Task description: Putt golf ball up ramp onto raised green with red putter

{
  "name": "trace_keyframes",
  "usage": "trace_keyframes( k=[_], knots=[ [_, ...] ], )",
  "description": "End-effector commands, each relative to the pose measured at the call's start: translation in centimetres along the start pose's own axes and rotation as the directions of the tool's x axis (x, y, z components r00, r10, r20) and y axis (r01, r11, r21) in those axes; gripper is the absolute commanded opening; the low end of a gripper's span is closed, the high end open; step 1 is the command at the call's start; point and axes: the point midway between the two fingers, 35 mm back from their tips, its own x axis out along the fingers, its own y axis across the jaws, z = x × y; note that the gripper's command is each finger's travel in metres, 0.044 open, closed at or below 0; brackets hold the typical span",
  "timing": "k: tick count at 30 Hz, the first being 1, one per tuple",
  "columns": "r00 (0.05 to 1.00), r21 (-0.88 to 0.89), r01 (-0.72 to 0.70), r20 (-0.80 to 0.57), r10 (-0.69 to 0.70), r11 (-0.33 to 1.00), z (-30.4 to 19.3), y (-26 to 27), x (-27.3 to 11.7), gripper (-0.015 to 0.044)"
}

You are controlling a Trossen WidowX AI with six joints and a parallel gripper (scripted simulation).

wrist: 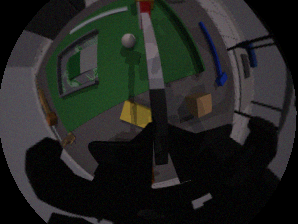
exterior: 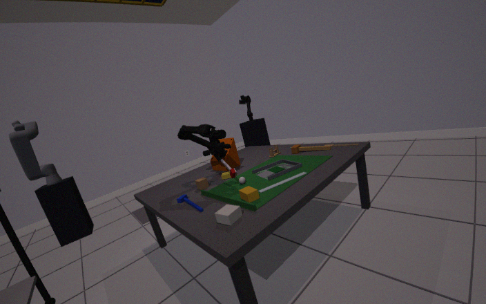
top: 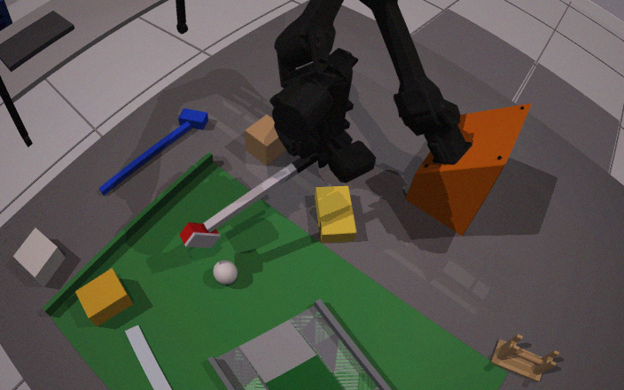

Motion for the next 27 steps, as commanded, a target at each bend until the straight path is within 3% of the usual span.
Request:
trace_keyframes(
  k=[1, 27],
  knots=[
    [1.000, -0.002, 0.005, 0.005, -0.005, 1.000, 0.0, -0.1, 1.2, 0.0000],
    [1.000, -0.001, 0.010, 0.007, -0.010, 1.000, -0.1, -0.3, 5.3, 0.0000]
  ],
)
